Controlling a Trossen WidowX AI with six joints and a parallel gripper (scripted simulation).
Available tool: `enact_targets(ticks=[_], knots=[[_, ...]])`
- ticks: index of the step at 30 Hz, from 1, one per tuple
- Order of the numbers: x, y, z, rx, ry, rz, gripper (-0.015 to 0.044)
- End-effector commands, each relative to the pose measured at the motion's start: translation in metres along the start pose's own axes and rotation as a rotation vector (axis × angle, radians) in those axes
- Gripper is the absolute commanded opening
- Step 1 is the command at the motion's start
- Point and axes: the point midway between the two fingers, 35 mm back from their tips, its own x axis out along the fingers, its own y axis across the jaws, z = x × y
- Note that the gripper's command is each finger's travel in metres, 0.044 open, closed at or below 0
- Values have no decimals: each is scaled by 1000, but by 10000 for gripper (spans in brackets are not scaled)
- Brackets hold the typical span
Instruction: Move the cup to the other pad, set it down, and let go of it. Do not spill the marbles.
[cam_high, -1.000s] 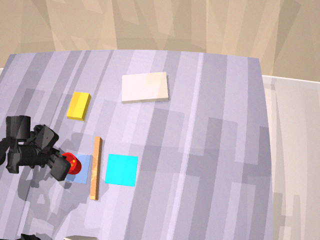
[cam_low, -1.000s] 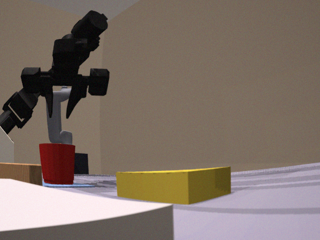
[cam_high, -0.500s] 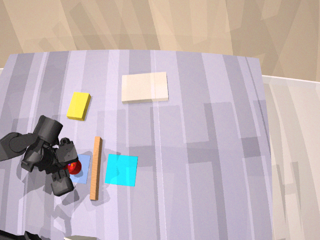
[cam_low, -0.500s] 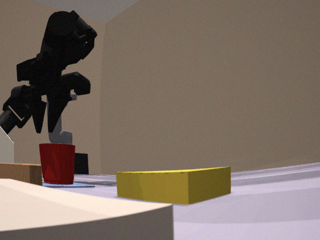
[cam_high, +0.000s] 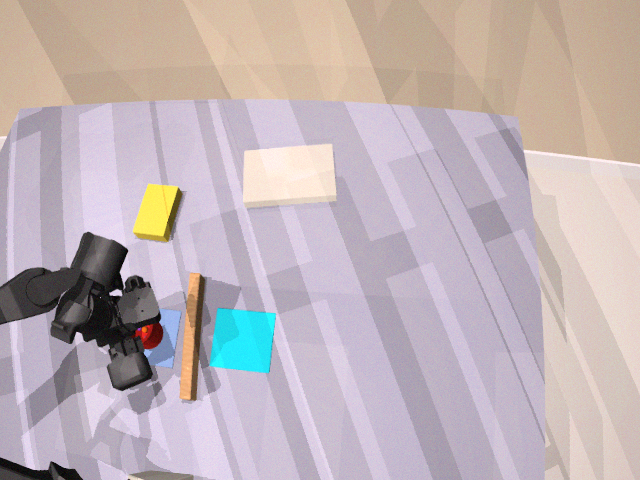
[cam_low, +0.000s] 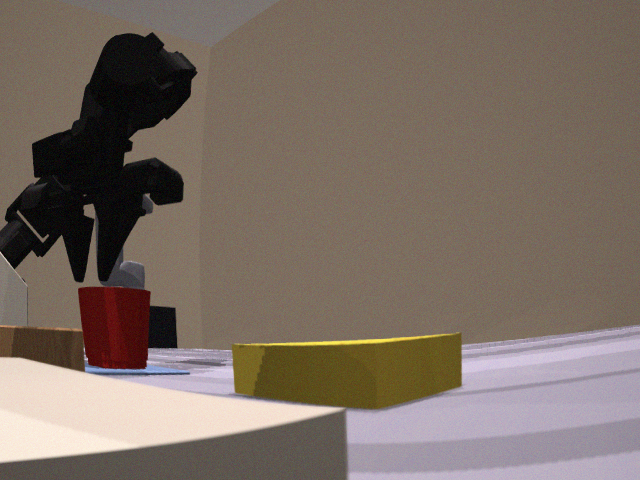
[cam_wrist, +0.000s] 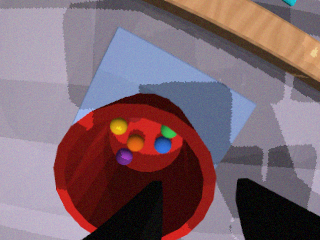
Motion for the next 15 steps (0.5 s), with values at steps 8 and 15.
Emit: enact_targets(ticks=[8, 15], knots=[[20, -2, -1, 12, 9, -1, 148], [32, -3, -2, 12, 10, -1, 148]])
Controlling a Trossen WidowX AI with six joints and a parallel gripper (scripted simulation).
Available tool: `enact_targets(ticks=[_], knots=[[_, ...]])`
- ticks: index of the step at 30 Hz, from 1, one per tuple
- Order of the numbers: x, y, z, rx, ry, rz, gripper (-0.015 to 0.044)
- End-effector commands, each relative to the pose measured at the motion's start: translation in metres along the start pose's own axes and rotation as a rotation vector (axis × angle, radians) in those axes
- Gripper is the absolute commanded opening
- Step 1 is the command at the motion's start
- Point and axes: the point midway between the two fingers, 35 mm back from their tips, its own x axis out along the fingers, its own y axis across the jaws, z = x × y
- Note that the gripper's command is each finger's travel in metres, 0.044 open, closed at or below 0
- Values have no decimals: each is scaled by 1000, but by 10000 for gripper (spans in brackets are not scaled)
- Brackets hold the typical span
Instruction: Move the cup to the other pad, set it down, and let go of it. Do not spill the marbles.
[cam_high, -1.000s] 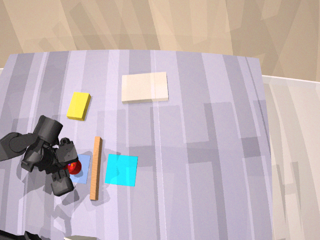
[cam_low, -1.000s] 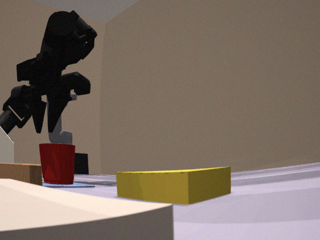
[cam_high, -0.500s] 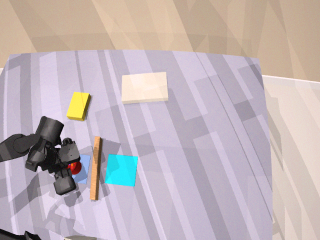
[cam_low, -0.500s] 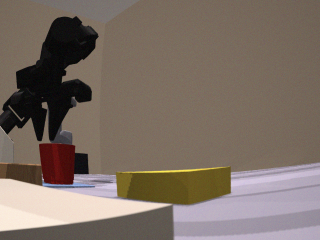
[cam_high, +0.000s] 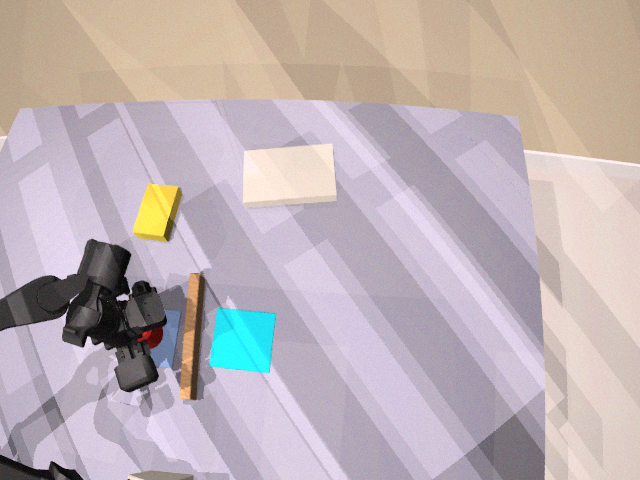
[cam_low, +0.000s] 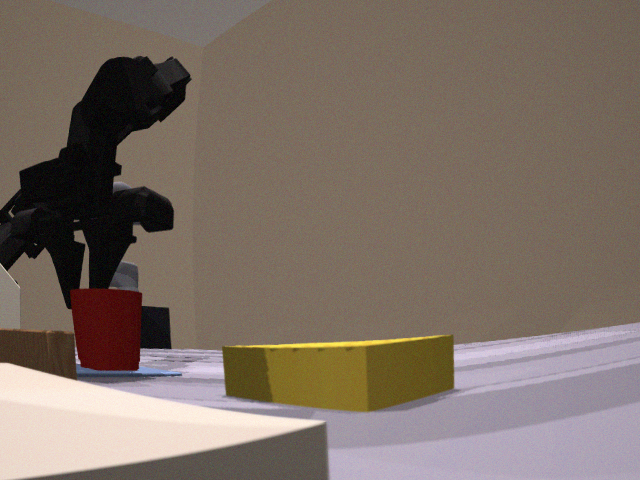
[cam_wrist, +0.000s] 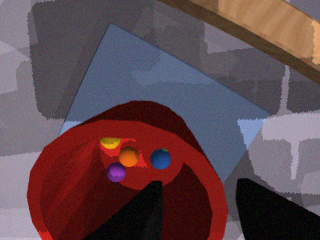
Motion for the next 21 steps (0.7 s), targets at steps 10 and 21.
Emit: enact_targets(ticks=[10, 21], knots=[[22, -4, -3, 11, 11, -1, 148], [20, -2, -2, 2, 4, 0, 36]])
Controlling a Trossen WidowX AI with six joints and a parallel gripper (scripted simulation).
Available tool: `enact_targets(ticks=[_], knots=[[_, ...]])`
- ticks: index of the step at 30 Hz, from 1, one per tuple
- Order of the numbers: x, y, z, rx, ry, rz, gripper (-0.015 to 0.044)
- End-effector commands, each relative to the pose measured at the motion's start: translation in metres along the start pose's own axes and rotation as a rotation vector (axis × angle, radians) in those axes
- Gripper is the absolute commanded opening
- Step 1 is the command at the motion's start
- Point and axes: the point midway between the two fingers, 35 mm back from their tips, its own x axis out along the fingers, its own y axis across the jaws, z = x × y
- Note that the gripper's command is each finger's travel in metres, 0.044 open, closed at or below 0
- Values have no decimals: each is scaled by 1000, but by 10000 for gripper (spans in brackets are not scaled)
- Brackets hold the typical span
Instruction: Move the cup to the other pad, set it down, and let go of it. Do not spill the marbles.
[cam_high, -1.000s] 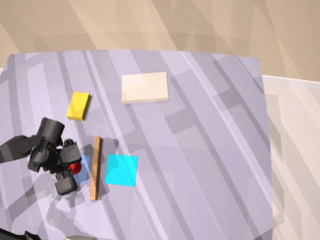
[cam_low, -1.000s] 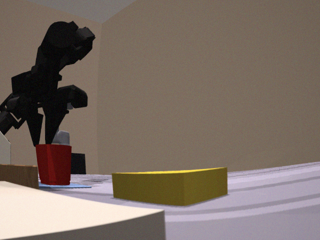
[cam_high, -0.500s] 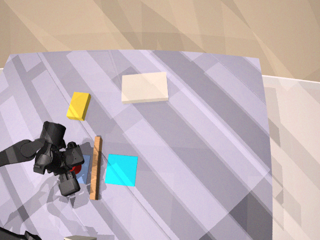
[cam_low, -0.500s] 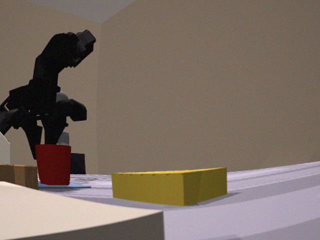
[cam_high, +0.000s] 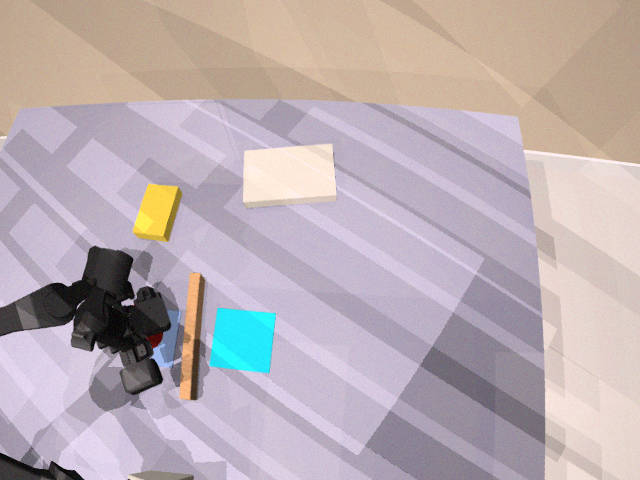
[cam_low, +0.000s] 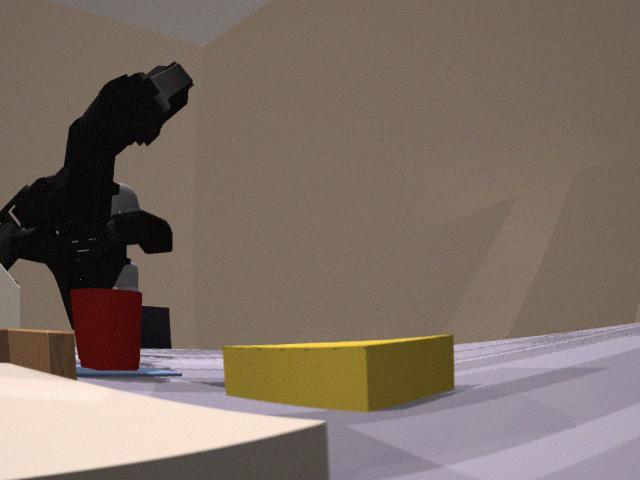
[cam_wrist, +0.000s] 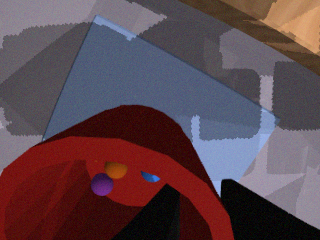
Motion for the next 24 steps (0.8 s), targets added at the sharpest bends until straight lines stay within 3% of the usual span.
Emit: enact_targets(ticks=[1, 12, 24], knots=[[0, 0, 0, 0, 0, 1, 29], [-3, 0, 0, 0, 0, 0, 0], [-45, -2, 2, 7, 1, -2, 0]])
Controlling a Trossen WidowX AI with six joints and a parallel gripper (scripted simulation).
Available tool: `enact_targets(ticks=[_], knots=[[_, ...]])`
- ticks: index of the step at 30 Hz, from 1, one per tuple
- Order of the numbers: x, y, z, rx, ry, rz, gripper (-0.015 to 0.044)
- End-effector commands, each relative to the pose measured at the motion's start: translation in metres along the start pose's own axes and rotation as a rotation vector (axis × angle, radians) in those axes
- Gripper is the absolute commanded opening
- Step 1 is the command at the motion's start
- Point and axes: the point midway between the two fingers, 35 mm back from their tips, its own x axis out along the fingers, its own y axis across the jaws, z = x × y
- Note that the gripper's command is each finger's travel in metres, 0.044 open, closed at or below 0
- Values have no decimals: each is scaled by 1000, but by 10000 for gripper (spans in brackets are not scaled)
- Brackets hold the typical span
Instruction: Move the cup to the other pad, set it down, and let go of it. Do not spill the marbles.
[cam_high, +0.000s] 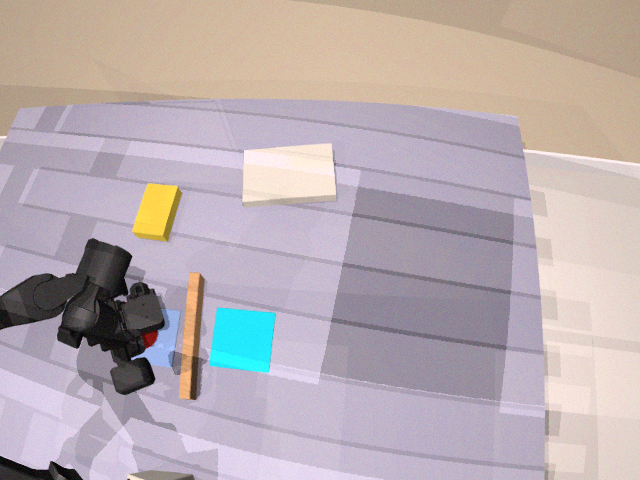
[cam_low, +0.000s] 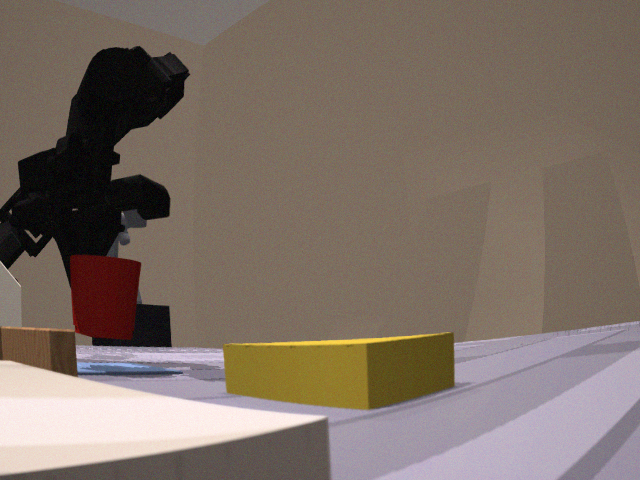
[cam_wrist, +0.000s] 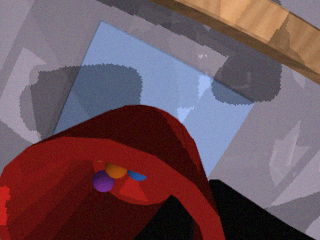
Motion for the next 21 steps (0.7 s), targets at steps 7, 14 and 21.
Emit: enact_targets(ticks=[7, 14, 21], knots=[[-31, -2, -1, -8, -6, 5, 0], [-31, -4, -3, -7, -6, 5, 0], [-29, -4, -3, 1, 0, 6, 0]])
